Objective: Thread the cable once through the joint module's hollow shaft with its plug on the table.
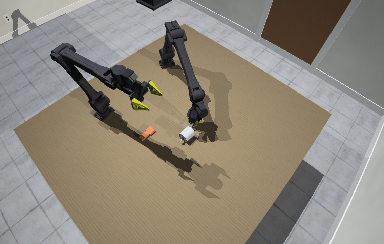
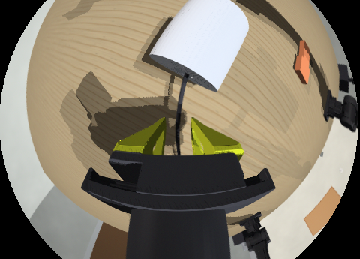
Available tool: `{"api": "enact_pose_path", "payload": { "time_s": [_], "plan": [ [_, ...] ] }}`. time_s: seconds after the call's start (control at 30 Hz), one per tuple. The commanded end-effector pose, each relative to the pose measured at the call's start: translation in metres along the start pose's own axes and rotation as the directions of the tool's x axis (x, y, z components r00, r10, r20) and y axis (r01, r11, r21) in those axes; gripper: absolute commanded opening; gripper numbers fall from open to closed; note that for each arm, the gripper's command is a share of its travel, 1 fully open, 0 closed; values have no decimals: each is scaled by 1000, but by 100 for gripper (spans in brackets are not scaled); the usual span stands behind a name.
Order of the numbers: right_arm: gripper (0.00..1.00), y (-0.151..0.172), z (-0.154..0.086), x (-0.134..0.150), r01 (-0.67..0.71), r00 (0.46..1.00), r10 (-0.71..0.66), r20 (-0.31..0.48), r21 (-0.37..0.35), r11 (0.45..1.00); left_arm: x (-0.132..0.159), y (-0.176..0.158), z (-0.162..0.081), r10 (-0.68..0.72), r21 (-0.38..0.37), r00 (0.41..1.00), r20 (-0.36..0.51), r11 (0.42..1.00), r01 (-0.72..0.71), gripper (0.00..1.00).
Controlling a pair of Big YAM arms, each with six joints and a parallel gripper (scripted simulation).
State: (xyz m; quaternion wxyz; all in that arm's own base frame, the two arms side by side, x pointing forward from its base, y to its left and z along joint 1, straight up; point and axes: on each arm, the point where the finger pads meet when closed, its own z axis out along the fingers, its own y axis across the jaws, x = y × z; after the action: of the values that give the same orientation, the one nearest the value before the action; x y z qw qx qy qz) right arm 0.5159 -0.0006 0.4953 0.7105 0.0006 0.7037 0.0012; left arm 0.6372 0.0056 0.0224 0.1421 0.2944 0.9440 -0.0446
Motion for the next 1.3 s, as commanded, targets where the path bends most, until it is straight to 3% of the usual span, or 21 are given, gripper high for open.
{"api": "enact_pose_path", "payload": {
  "time_s": [0.0, 0.37, 0.4, 1.23, 1.27],
  "plan": [
    [96, -6, 2, -24, -7, 999, 7, 34, 12, 1000, 7, 10, -17, -29, -28, 999, 24, 999, 29, 32],
    [96, -6, 2, -24, -7, 999, 7, 34, 12, 1000, 22, 9, -19, -48, -30, 999, 21, 998, 48, 32],
    [96, -6, 2, -24, -7, 999, 7, 34, 12, 1000, 19, 11, -20, -46, -36, 999, 28, 998, 47, 0],
    [96, -6, 2, -24, -7, 999, 7, 34, 12, 1000, 18, -2, -13, -33, -14, 999, 4, 999, 33, 0],
    [96, -6, 2, -24, -7, 999, 7, 34, 12, 1000, 3, 0, -13, -20, -21, 1000, 18, 1000, 20, 0]
  ]
}}
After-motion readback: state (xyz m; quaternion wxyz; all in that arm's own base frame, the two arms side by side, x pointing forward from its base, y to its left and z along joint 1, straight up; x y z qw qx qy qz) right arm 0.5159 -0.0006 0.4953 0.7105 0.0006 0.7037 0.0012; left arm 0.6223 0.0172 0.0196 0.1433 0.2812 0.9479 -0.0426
